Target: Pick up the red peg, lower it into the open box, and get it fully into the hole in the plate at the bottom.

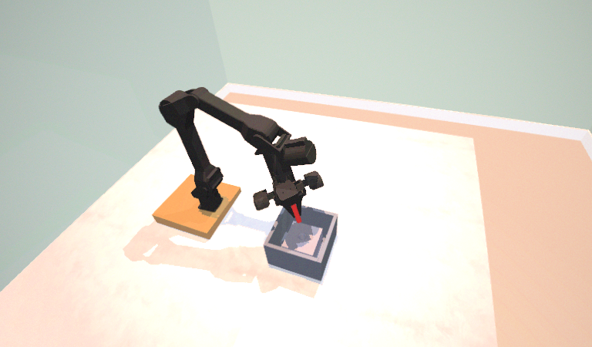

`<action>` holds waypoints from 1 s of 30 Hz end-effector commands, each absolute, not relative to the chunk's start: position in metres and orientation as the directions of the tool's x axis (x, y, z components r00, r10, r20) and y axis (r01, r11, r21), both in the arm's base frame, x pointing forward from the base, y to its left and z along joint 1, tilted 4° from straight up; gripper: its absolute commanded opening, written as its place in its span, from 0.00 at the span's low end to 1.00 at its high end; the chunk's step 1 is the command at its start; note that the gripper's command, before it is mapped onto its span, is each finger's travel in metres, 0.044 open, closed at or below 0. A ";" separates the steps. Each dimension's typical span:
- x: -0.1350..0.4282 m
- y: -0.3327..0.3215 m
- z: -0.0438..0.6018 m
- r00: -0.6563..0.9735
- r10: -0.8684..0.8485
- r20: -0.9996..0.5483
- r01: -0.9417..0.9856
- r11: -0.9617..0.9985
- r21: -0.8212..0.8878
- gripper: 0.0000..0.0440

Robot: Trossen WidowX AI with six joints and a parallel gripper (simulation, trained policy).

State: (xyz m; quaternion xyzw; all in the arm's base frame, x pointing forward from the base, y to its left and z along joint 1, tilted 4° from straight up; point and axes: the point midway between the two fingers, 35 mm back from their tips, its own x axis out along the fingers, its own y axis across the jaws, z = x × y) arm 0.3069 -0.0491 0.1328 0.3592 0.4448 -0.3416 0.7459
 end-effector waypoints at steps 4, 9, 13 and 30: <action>0.318 -0.062 0.123 0.353 -0.181 -0.918 0.839 0.495 0.226 0.03; 0.322 -0.067 0.113 0.330 -0.169 -0.929 0.846 0.489 0.212 0.03; 0.326 -0.069 0.102 0.307 -0.161 -0.938 0.850 0.489 0.195 0.02; 0.343 -0.084 0.087 0.232 -0.174 -0.957 0.830 0.548 0.102 0.37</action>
